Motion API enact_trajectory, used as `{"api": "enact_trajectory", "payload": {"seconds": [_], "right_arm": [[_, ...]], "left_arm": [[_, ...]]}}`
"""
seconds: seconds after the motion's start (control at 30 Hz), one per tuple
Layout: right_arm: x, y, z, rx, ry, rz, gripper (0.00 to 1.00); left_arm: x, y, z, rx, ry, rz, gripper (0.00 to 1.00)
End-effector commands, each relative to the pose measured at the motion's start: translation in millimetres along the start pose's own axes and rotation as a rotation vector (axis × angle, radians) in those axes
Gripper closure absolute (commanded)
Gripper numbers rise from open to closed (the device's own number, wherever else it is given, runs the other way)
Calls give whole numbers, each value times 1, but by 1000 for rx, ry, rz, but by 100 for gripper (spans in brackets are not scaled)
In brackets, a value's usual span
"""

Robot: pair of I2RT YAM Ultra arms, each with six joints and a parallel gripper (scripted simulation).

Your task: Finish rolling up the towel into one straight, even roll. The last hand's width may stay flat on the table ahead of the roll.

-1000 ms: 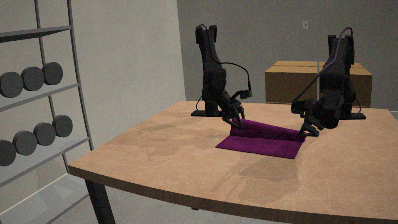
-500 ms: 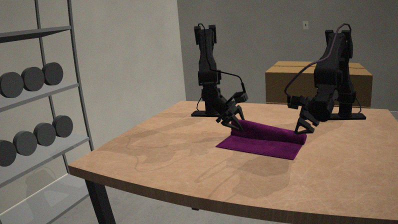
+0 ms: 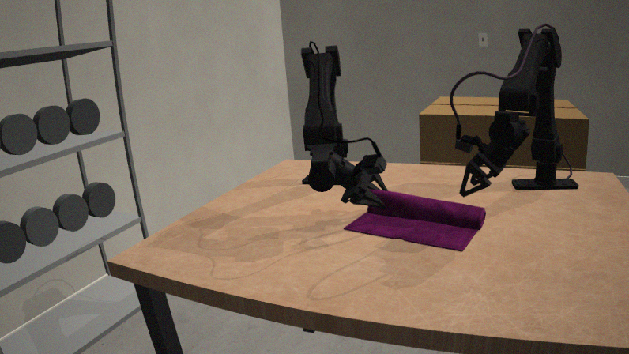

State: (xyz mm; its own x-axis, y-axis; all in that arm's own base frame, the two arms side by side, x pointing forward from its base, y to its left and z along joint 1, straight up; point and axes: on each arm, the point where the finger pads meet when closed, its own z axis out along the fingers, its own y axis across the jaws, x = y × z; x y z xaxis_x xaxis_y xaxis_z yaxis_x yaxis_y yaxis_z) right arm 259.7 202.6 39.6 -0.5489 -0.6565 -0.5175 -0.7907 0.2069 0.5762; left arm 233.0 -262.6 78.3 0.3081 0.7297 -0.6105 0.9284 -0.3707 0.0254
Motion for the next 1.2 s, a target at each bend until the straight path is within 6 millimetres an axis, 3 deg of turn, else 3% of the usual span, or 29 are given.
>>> {"api": "enact_trajectory", "payload": {"seconds": [0.0,0.7,1.17], "right_arm": [[3,13,-1,-120,19,62,66],[9,6,7,-150,20,87,66],[9,6,7,-150,20,87,66]], "left_arm": [[-14,28,-3,-262,-25,121,3],[-14,39,-15,-282,-32,166,2],[27,33,38,-283,-31,164,2]]}}
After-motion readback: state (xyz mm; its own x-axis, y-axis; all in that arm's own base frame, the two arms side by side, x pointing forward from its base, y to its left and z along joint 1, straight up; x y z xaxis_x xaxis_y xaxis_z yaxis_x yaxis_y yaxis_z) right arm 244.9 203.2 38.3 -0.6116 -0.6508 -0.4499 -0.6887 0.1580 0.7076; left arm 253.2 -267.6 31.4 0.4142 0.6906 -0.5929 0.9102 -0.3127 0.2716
